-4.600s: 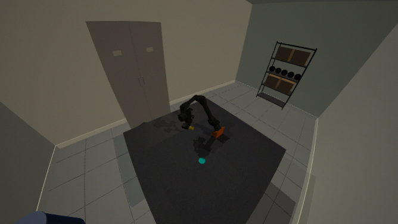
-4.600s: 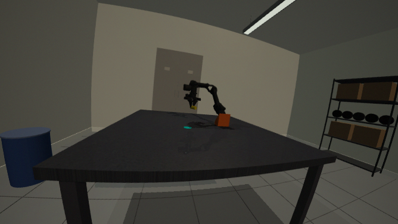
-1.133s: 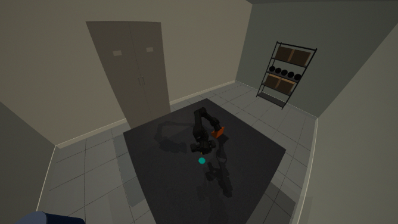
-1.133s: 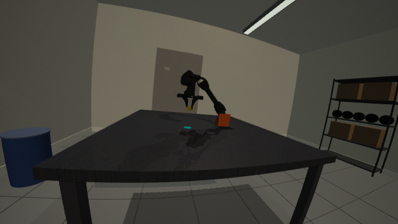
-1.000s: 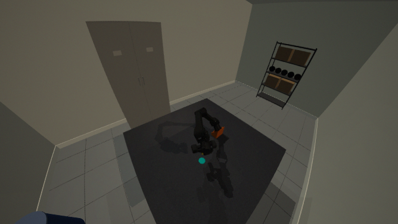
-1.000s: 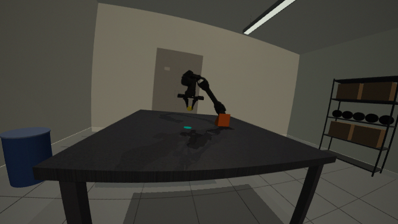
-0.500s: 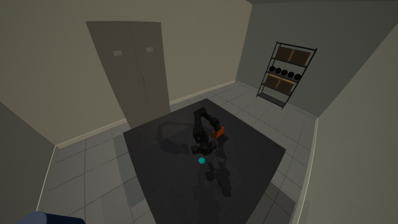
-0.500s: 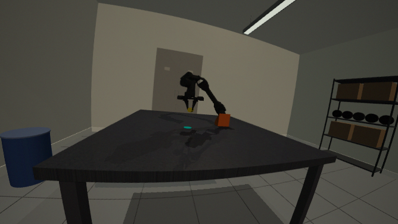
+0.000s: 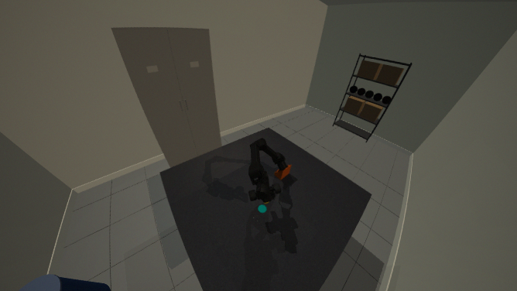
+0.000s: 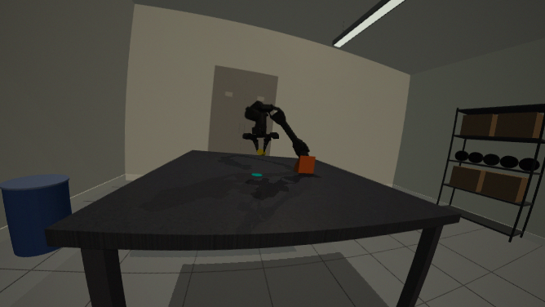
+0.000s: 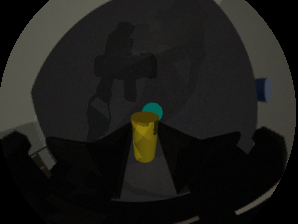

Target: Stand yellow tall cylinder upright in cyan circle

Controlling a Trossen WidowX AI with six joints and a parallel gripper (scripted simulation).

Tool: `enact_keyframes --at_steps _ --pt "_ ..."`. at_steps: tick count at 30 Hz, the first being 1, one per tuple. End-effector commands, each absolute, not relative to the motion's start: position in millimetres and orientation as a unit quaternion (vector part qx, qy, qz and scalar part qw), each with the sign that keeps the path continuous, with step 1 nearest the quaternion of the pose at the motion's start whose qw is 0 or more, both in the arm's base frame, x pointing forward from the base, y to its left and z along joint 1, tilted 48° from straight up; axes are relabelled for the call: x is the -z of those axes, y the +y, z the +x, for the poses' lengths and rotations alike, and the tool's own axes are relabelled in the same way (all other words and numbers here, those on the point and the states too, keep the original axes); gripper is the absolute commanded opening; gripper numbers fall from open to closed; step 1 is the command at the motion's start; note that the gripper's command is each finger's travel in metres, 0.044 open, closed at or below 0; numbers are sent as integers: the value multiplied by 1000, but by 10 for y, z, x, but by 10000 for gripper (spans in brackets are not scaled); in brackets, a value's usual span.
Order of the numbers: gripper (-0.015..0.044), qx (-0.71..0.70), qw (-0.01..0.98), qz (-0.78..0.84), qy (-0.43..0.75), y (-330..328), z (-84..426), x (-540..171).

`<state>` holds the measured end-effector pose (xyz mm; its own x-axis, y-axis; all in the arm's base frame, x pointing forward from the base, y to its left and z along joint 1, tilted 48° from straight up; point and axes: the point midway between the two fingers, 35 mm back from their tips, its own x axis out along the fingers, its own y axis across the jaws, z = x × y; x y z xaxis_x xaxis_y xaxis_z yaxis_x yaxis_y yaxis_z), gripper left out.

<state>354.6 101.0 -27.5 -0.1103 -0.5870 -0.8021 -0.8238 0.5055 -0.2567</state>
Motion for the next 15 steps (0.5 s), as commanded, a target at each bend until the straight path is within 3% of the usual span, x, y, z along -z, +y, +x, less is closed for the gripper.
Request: enact_keyframes --at_steps 1,15 --pt "105 -137 474 -472 731 1020 3547 265" --pt "105 -162 505 -440 725 1001 3539 326"
